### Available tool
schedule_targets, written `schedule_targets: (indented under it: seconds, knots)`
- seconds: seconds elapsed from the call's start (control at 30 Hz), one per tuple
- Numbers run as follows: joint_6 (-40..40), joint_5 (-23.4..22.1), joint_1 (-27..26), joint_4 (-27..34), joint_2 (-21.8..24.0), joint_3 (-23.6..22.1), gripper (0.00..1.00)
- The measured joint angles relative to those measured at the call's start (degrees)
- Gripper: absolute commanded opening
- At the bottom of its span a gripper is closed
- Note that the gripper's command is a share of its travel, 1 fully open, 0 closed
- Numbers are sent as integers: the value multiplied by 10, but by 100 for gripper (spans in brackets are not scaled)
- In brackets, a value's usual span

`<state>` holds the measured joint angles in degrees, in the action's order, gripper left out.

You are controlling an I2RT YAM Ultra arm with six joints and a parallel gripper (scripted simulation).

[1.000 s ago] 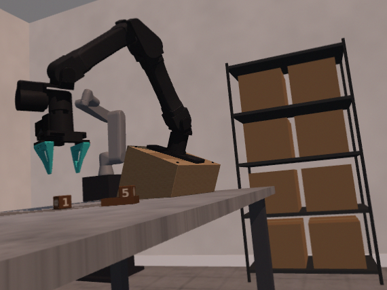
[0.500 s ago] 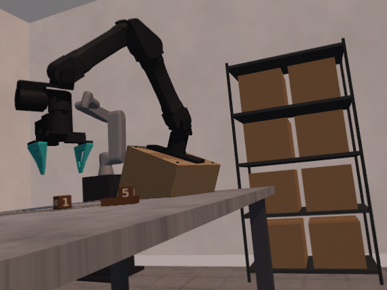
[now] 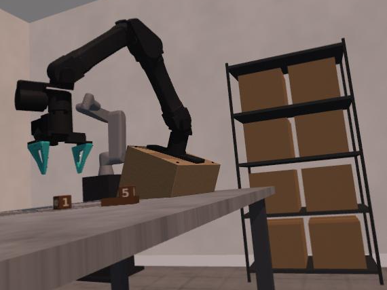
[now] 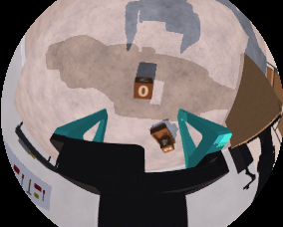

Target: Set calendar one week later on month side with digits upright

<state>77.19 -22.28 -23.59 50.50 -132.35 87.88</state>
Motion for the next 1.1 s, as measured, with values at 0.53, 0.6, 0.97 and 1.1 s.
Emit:
schedule_targets:
  seconds: [0.53,0.6,0.97,1.1]
  knots:
    - [-291,1,0,0,0,0,100]
    - [-325,1,0,0,0,0,100]
    - [-549,2,0,0,0,0,100]
    - [-635,3,-1,0,0,0,100]
